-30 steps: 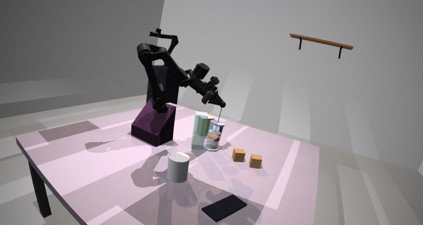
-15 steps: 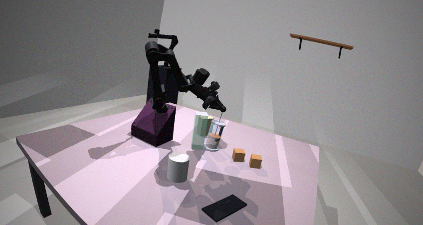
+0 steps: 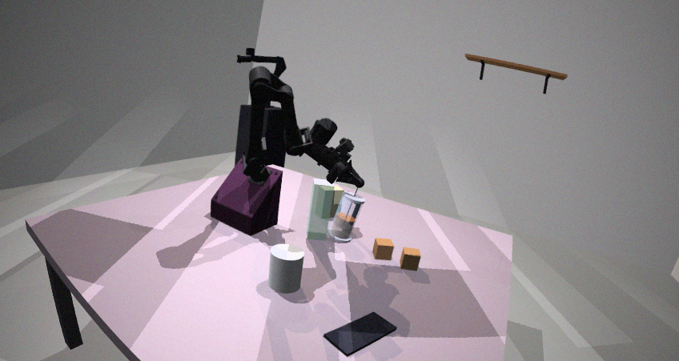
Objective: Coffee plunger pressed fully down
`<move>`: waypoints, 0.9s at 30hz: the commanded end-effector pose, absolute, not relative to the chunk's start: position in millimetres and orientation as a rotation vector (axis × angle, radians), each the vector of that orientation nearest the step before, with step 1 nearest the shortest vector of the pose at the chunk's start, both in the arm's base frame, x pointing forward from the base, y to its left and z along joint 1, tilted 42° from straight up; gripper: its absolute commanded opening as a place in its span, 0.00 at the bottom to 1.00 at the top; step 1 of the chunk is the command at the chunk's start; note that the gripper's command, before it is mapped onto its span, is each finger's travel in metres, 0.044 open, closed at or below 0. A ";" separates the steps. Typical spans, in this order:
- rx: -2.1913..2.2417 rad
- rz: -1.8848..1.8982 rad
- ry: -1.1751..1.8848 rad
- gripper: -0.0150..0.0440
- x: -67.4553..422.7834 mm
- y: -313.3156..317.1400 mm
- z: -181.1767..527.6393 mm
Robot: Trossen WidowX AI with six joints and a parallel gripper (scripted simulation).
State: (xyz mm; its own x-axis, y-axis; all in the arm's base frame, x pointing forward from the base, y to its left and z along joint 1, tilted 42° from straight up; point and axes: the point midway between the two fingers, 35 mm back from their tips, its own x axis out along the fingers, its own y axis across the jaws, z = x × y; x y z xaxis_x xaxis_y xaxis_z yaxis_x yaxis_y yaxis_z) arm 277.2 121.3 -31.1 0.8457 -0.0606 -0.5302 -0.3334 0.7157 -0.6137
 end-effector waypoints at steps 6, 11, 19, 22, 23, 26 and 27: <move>-0.797 0.144 0.602 0.48 278.1 110.0 -44.3; -0.797 0.144 0.602 0.48 280.5 111.4 -44.5; -0.797 0.144 0.602 0.48 282.8 112.9 -45.1; -0.797 0.144 0.602 0.48 283.6 113.4 -45.3; -0.797 0.144 0.602 0.48 283.9 113.5 -45.4; -0.797 0.144 0.602 0.48 284.3 114.3 -45.0; -0.797 0.144 0.602 0.48 284.4 114.3 -45.2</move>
State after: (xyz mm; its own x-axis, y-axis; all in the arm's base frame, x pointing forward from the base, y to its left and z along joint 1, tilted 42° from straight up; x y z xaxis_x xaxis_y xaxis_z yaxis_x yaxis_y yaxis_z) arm 284.6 117.0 -42.7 0.8306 -0.0889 -0.5498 -0.3376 0.7047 -0.6240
